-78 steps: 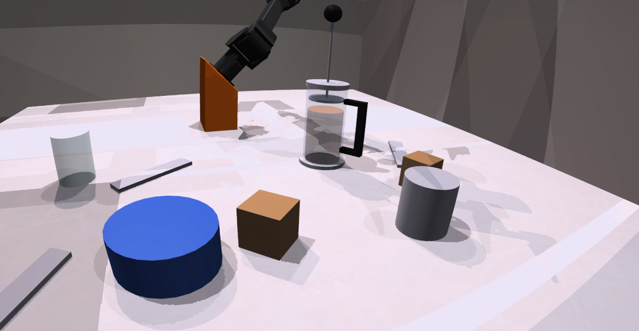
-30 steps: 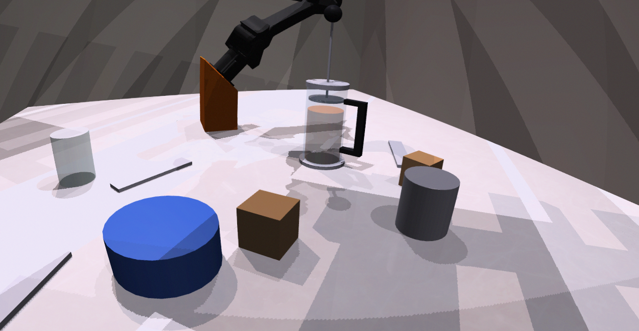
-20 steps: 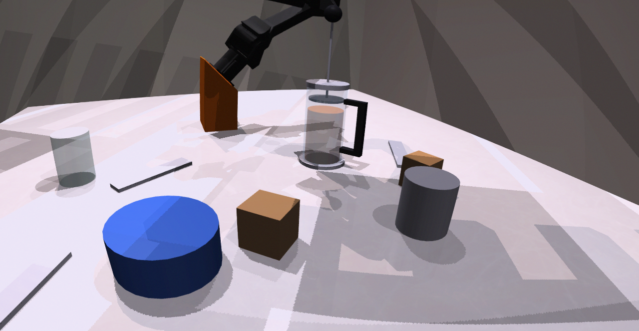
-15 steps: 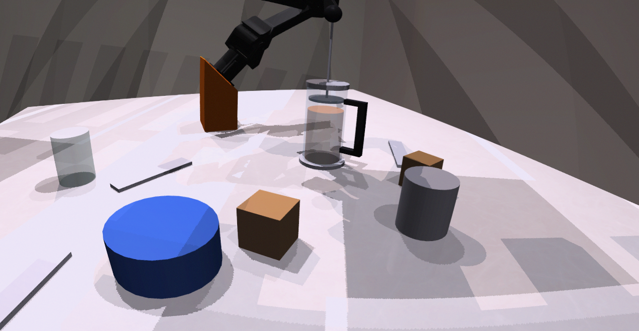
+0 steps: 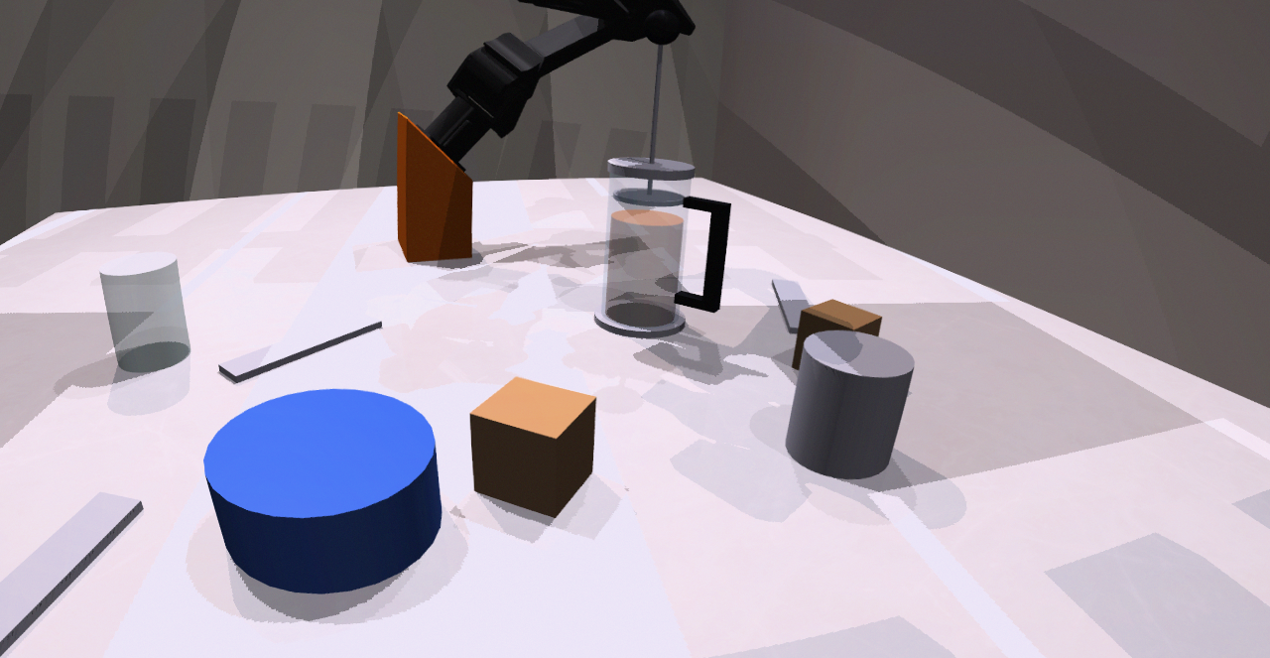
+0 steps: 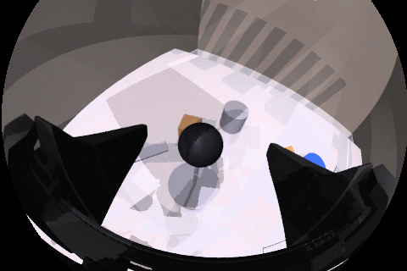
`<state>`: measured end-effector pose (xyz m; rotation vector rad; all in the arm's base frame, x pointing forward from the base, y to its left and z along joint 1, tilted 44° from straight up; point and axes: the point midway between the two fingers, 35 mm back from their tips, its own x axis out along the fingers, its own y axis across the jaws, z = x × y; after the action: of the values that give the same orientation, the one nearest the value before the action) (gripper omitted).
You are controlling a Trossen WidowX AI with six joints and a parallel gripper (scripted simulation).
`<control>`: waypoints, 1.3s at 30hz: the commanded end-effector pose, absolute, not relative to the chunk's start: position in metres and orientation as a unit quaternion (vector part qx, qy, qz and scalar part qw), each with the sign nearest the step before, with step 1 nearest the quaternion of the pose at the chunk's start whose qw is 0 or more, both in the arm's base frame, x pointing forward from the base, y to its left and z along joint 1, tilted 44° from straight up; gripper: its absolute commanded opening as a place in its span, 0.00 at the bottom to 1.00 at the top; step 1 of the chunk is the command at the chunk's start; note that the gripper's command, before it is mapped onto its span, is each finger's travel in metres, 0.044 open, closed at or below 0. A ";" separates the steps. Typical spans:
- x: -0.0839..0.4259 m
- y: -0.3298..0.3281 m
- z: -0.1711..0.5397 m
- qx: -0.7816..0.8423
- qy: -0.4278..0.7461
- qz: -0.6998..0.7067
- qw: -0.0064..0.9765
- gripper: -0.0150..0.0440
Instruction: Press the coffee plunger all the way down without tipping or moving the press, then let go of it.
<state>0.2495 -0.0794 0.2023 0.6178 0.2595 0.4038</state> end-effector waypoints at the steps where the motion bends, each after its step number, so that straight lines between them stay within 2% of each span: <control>1: 0.251 -0.075 0.205 0.307 0.120 0.197 0.924 1.00; 3: 0.252 -0.075 0.206 0.307 0.118 0.197 0.923 1.00; 15: 0.252 -0.075 0.206 0.307 0.118 0.197 0.923 0.47; 39: 0.259 -0.065 0.189 0.305 0.123 0.196 0.924 0.46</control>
<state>0.2572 -0.0702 0.2004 0.6091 0.2346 0.4027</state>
